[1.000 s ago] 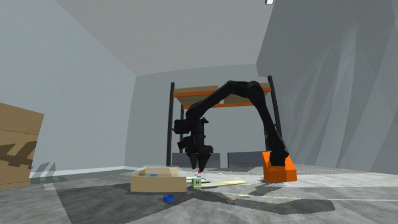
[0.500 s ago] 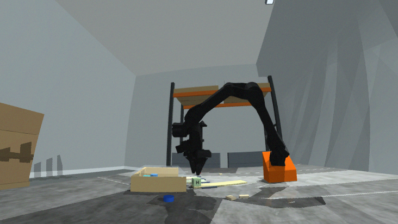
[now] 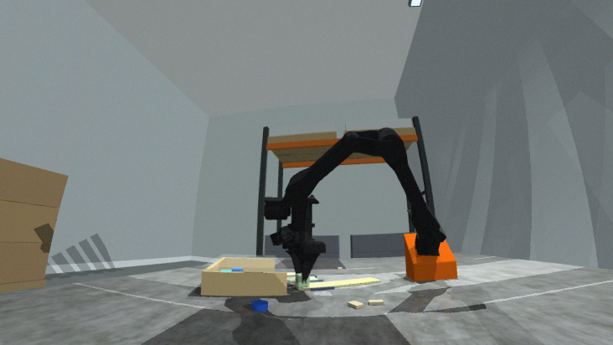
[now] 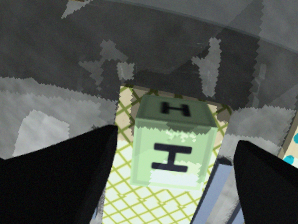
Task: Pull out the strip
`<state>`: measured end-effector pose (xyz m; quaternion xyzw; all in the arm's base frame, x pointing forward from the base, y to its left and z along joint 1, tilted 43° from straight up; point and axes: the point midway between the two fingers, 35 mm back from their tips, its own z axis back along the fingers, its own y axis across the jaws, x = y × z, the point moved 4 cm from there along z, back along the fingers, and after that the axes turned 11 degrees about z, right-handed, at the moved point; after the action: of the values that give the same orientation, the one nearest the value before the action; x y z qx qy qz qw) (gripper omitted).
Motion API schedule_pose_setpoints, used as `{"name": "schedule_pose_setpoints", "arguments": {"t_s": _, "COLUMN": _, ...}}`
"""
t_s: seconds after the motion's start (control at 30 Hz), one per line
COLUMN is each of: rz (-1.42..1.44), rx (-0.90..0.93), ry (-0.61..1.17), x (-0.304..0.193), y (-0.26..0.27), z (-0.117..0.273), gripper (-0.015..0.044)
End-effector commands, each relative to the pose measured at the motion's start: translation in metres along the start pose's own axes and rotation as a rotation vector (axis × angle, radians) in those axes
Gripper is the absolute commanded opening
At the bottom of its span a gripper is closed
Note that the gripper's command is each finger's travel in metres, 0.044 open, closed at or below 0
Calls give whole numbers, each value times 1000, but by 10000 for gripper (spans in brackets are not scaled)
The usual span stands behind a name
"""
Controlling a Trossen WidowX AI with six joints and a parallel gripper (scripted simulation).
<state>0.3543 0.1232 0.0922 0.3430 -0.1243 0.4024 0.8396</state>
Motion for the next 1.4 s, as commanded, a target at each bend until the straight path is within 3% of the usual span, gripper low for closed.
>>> {"name": "schedule_pose_setpoints", "arguments": {"t_s": 0.0, "rz": -5, "rx": 9, "ry": 0, "x": -1, "y": 2, "z": -10, "gripper": 250}}
{"name": "schedule_pose_setpoints", "arguments": {"t_s": 0.33, "rz": -5, "rx": 9, "ry": 0, "x": -1, "y": 3, "z": -15, "gripper": 250}}
{"name": "schedule_pose_setpoints", "arguments": {"t_s": 0.47, "rz": 0, "rx": 3, "ry": 1, "x": -1, "y": 2, "z": -13, "gripper": 145}}
{"name": "schedule_pose_setpoints", "arguments": {"t_s": 0.73, "rz": 0, "rx": 3, "ry": 1, "x": -1, "y": 2, "z": -13, "gripper": 92}}
{"name": "schedule_pose_setpoints", "arguments": {"t_s": 0.87, "rz": 0, "rx": 3, "ry": 2, "x": -4, "y": 3, "z": -10, "gripper": 0}}
{"name": "schedule_pose_setpoints", "arguments": {"t_s": 1.37, "rz": -8, "rx": 9, "ry": 4, "x": -56, "y": 26, "z": 29, "gripper": 0}}
